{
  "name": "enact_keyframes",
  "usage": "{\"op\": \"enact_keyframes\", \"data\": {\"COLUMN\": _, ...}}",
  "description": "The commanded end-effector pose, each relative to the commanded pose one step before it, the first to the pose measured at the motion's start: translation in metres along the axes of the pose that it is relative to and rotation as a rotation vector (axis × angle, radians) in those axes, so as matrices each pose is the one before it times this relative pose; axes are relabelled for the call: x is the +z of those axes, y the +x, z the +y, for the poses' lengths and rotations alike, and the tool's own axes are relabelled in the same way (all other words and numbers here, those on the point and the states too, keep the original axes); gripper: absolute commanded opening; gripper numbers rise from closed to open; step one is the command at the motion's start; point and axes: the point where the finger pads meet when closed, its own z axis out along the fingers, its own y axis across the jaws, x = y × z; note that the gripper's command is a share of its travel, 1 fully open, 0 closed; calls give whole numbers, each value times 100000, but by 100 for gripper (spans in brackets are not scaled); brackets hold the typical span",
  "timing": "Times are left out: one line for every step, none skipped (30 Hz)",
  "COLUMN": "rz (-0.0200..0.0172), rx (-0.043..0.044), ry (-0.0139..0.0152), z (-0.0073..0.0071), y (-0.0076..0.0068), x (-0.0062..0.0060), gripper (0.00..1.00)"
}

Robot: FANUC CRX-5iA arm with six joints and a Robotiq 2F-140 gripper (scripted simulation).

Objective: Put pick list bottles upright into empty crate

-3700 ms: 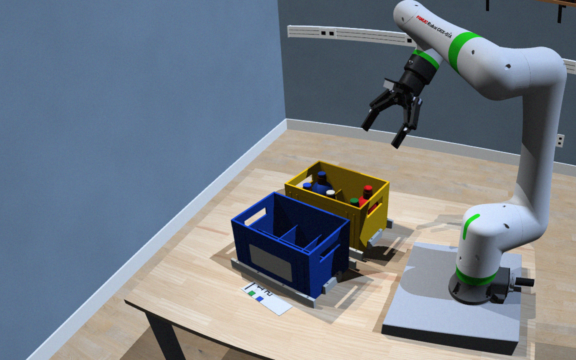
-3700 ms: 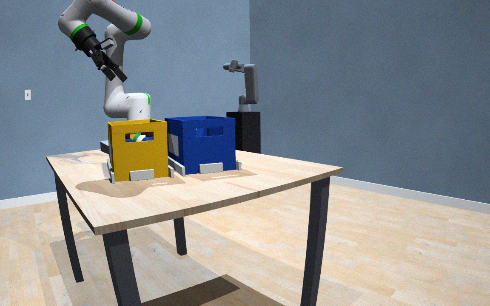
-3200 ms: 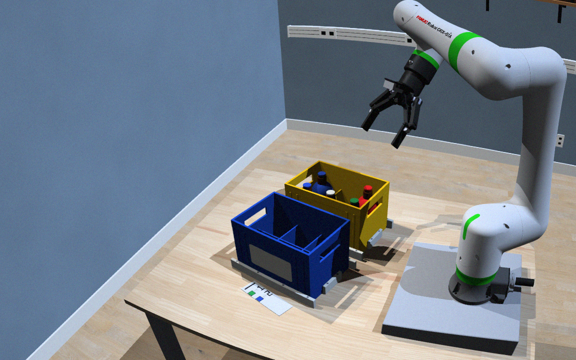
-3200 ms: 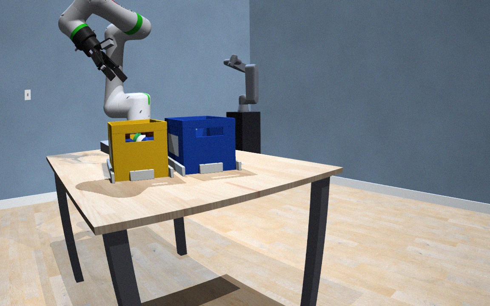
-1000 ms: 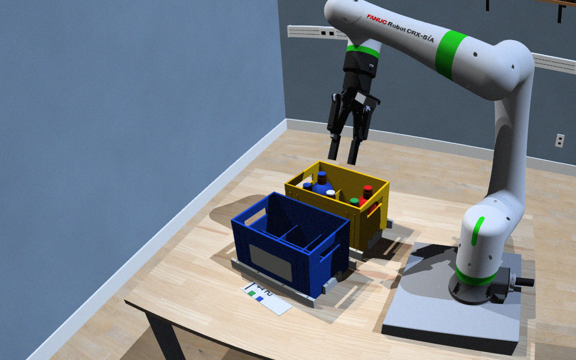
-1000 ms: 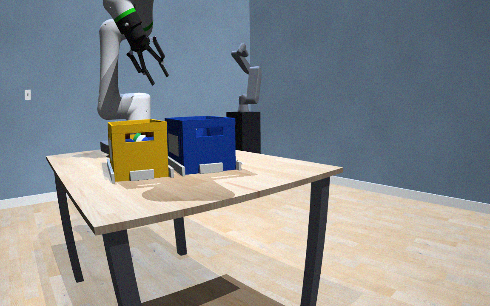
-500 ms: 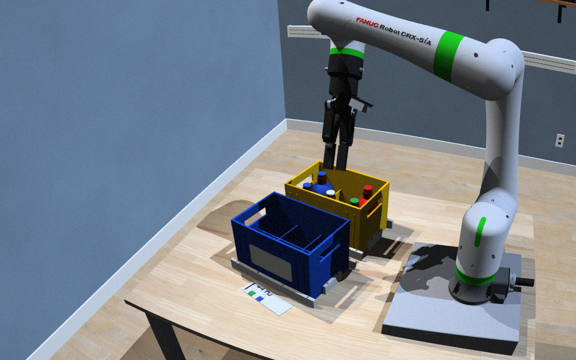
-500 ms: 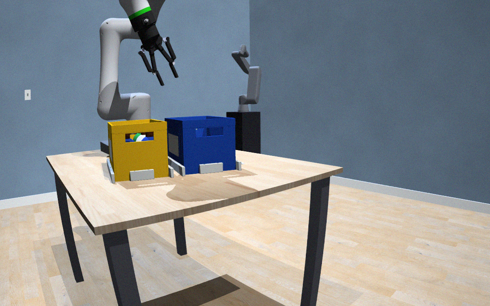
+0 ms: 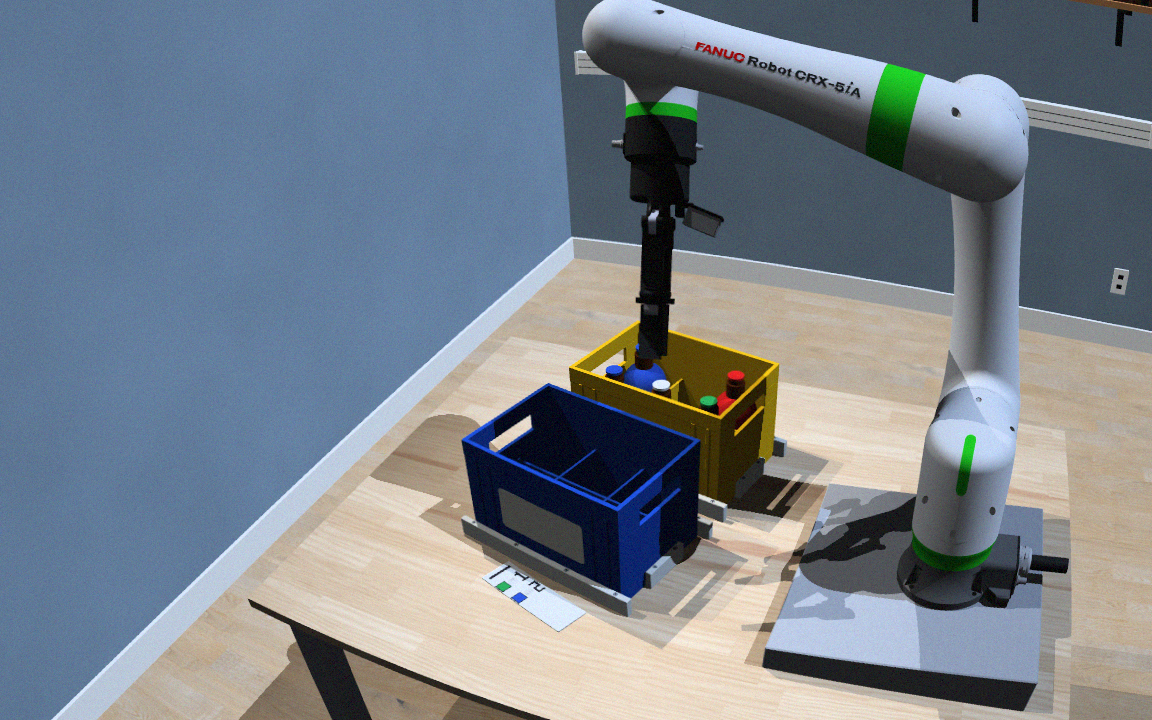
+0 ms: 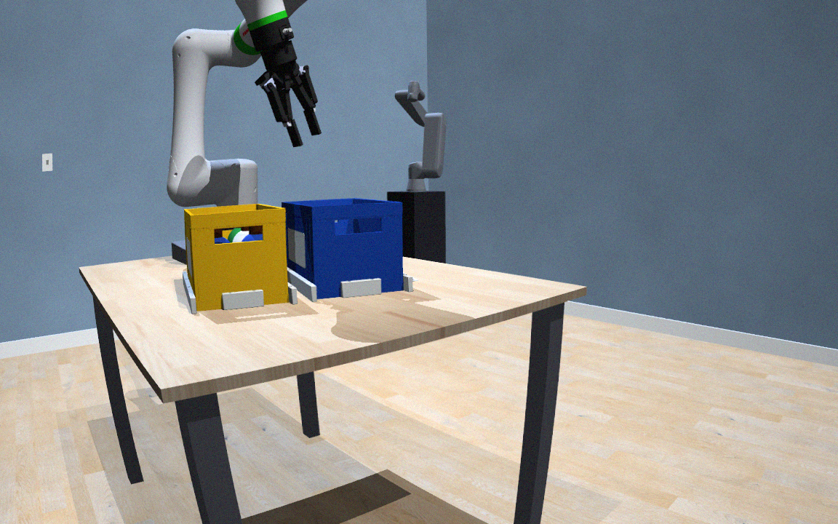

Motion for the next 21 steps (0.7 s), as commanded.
{"op": "enact_keyframes", "data": {"rz": 1780, "rx": -12677, "ry": 1609, "z": 1097, "y": -444, "x": 492, "gripper": 44}}
{"op": "enact_keyframes", "data": {"rz": 521, "rx": -3274, "ry": 348, "z": 168, "y": -89, "x": 87, "gripper": 44}}
{"op": "enact_keyframes", "data": {"rz": 522, "rx": -3274, "ry": 348, "z": 0, "y": 0, "x": 0, "gripper": 44}}
{"op": "enact_keyframes", "data": {"rz": 531, "rx": -3277, "ry": 304, "z": 396, "y": -231, "x": 200, "gripper": 44}}
{"op": "enact_keyframes", "data": {"rz": 531, "rx": -3277, "ry": 304, "z": 388, "y": -245, "x": 198, "gripper": 44}}
{"op": "enact_keyframes", "data": {"rz": 532, "rx": -3276, "ry": 305, "z": 164, "y": -111, "x": 84, "gripper": 44}}
{"op": "enact_keyframes", "data": {"rz": 0, "rx": 0, "ry": 0, "z": 0, "y": 0, "x": 0, "gripper": 44}}
{"op": "enact_keyframes", "data": {"rz": 0, "rx": 0, "ry": 0, "z": 0, "y": 0, "x": 0, "gripper": 44}}
{"op": "enact_keyframes", "data": {"rz": 538, "rx": -3279, "ry": 270, "z": 381, "y": -262, "x": 191, "gripper": 44}}
{"op": "enact_keyframes", "data": {"rz": 538, "rx": -3279, "ry": 269, "z": 372, "y": -276, "x": 187, "gripper": 44}}
{"op": "enact_keyframes", "data": {"rz": 539, "rx": -3278, "ry": 270, "z": 162, "y": -129, "x": 82, "gripper": 44}}
{"op": "enact_keyframes", "data": {"rz": 539, "rx": -3278, "ry": 271, "z": 0, "y": 0, "x": 0, "gripper": 44}}
{"op": "enact_keyframes", "data": {"rz": 543, "rx": -3281, "ry": 231, "z": 354, "y": -306, "x": 177, "gripper": 44}}
{"op": "enact_keyframes", "data": {"rz": 543, "rx": -3281, "ry": 231, "z": 344, "y": -318, "x": 174, "gripper": 44}}
{"op": "enact_keyframes", "data": {"rz": 543, "rx": -3281, "ry": 231, "z": 154, "y": -152, "x": 79, "gripper": 44}}
{"op": "enact_keyframes", "data": {"rz": 544, "rx": -3280, "ry": 232, "z": 0, "y": 0, "x": 0, "gripper": 44}}
{"op": "enact_keyframes", "data": {"rz": 545, "rx": -3283, "ry": 191, "z": 322, "y": -346, "x": 163, "gripper": 44}}
{"op": "enact_keyframes", "data": {"rz": 545, "rx": -3283, "ry": 191, "z": 310, "y": -357, "x": 161, "gripper": 44}}
{"op": "enact_keyframes", "data": {"rz": 546, "rx": -3283, "ry": 192, "z": 142, "y": -176, "x": 75, "gripper": 44}}
{"op": "enact_keyframes", "data": {"rz": 546, "rx": -3283, "ry": 192, "z": 0, "y": 0, "x": 0, "gripper": 44}}
{"op": "enact_keyframes", "data": {"rz": 544, "rx": -3285, "ry": 153, "z": 285, "y": -382, "x": 150, "gripper": 44}}
